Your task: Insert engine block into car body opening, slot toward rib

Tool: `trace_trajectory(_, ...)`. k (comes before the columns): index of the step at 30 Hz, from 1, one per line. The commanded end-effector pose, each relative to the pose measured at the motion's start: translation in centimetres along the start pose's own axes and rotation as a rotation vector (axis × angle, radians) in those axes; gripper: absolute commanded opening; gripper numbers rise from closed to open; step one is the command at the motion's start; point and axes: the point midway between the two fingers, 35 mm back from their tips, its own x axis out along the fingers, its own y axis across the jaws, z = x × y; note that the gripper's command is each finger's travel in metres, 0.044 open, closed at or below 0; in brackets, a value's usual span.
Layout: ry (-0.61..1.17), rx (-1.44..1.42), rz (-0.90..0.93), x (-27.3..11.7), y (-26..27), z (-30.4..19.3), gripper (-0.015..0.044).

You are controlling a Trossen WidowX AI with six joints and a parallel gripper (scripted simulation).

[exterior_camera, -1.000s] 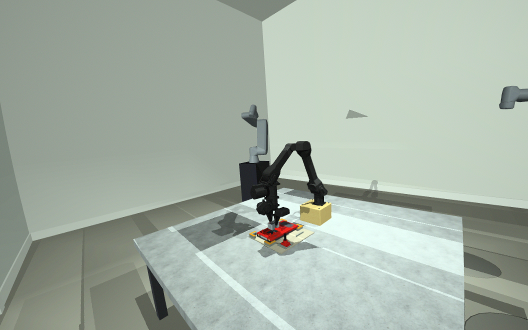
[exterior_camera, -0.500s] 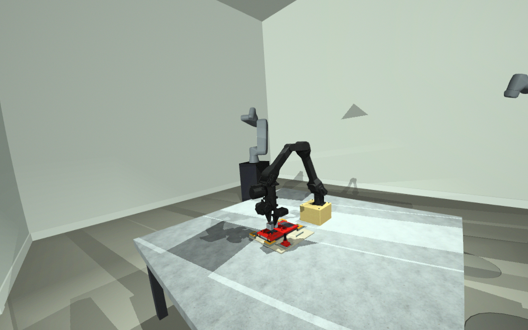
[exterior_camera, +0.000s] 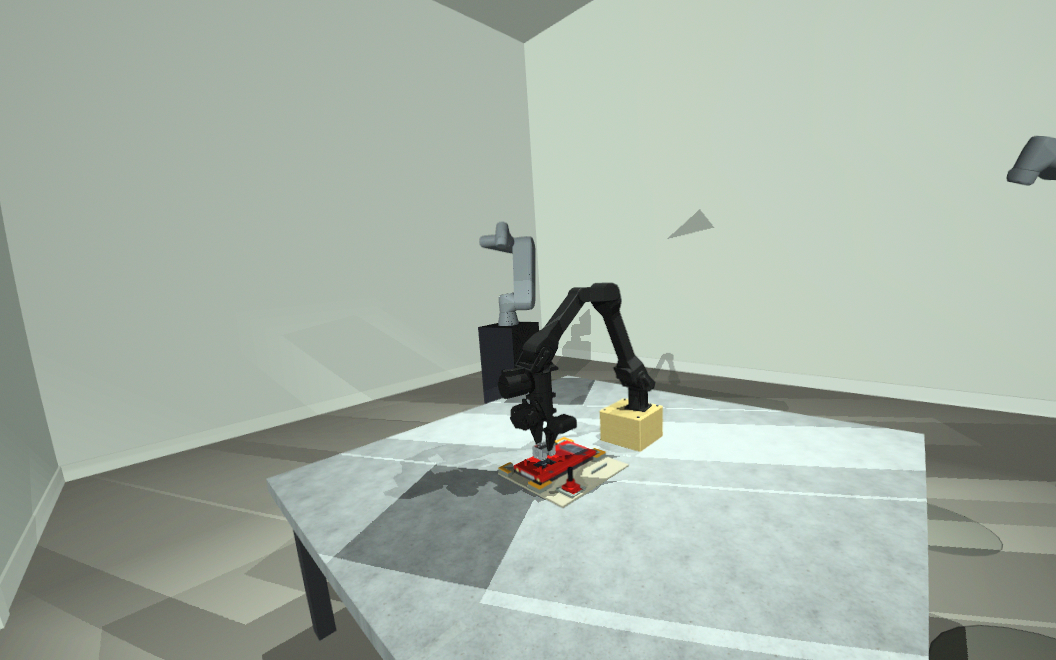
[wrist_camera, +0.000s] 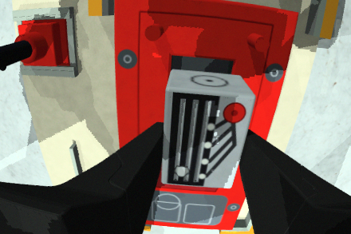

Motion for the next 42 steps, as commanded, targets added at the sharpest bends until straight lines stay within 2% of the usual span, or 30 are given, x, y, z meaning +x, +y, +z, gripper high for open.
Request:
trace_trajectory(1, -0.004, 0.013, 0.005, -0.07, 0.10, 0.10, 0.0159)
trace_trajectory(42, -0.004, 0.017, 0.005, 0.38, 0.10, 0.13, 0.0159)
